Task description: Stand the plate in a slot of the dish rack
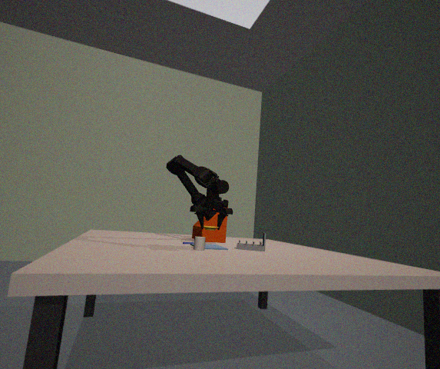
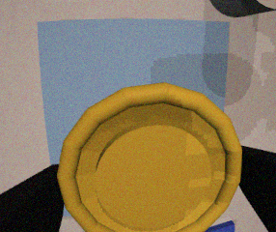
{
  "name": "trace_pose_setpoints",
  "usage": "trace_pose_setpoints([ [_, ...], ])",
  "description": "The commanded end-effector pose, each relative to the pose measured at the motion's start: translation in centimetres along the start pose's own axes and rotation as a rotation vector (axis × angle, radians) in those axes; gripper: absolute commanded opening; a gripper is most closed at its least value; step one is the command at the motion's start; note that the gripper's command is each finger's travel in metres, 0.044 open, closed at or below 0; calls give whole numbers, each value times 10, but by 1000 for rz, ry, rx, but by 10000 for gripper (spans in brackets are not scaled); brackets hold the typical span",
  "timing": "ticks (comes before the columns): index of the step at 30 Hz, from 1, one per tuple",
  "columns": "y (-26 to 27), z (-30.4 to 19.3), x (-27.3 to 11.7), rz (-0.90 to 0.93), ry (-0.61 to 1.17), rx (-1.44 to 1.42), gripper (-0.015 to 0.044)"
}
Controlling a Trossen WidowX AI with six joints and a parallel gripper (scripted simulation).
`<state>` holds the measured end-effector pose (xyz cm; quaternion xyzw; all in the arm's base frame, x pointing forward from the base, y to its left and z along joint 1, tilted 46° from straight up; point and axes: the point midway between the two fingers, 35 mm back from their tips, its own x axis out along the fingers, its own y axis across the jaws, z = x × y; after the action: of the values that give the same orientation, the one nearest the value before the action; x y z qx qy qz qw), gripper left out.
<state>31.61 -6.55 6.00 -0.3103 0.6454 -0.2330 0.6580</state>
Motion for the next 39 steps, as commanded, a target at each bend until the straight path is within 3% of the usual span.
trace_pose_setpoints([
  [1, 2, 3, -23, 5, -9, 6, 0],
  [17, 4, 2, -99, -12, -6, 7, 0],
  [22, 10, 1, -102, -12, -7, 29, 0],
  [34, 100, -22, -99, -6, -7, 416, 0],
  [39, 114, -29, -98, -10, -8, 485, 0],
])
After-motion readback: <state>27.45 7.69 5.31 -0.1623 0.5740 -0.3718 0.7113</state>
